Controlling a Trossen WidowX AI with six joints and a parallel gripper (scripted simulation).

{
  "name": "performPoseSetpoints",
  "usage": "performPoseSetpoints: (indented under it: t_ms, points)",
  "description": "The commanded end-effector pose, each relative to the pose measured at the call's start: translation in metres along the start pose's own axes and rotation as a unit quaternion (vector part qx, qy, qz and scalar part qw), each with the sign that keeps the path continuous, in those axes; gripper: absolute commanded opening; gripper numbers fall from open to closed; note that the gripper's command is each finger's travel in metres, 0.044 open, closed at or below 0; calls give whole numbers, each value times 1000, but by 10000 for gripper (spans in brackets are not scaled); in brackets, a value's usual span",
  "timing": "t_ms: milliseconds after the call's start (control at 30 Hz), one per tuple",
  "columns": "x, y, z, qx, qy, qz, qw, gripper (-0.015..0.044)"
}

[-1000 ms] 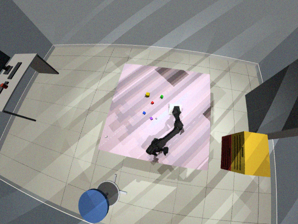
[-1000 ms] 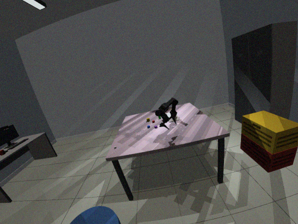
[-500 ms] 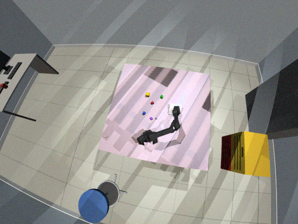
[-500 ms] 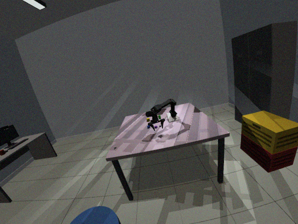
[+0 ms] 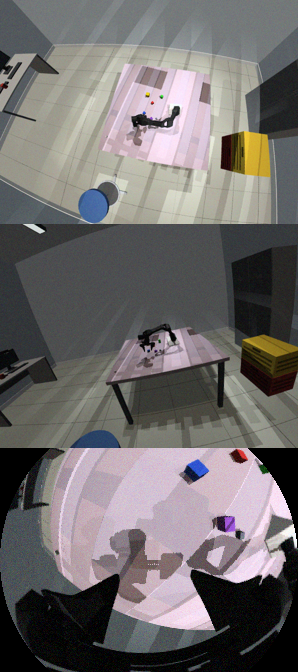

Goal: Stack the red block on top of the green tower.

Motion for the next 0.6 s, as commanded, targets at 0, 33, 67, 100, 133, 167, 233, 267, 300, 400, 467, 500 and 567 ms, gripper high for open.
performPoseSetpoints:
  t_ms: [0, 33, 67, 100, 133, 167, 233, 267, 300, 400, 467, 500, 567]
  points:
    - [40, -1, 6, -2, -28, 16, 999, 440]
    - [52, -2, 8, -3, -36, 22, 999, 440]
    - [64, -3, 10, -5, -43, 29, 999, 440]
    - [76, -5, 13, -7, -50, 35, 998, 440]
    - [88, -7, 15, -9, -57, 41, 997, 440]
    - [100, -9, 18, -13, -64, 47, 997, 440]
    - [123, -16, 23, -21, -76, 59, 995, 440]
    - [134, -19, 25, -25, -82, 65, 994, 440]
    - [145, -23, 28, -30, -87, 70, 993, 440]
    - [177, -38, 36, -46, -98, 88, 990, 440]
    - [195, -48, 41, -56, -101, 98, 988, 440]
    - [204, -53, 43, -61, -101, 104, 988, 440]
    - [221, -66, 49, -70, -99, 116, 986, 440]
Point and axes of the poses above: the point midway between the two fingers, 35 mm back from their tips, its own z axis back along the fingers, its own y axis across the jaws, x = y × z, the point moved 8 cm from there along z, back along the fingers, and after that the axes turned 12 degrees about -z, right-handed, at the moved point
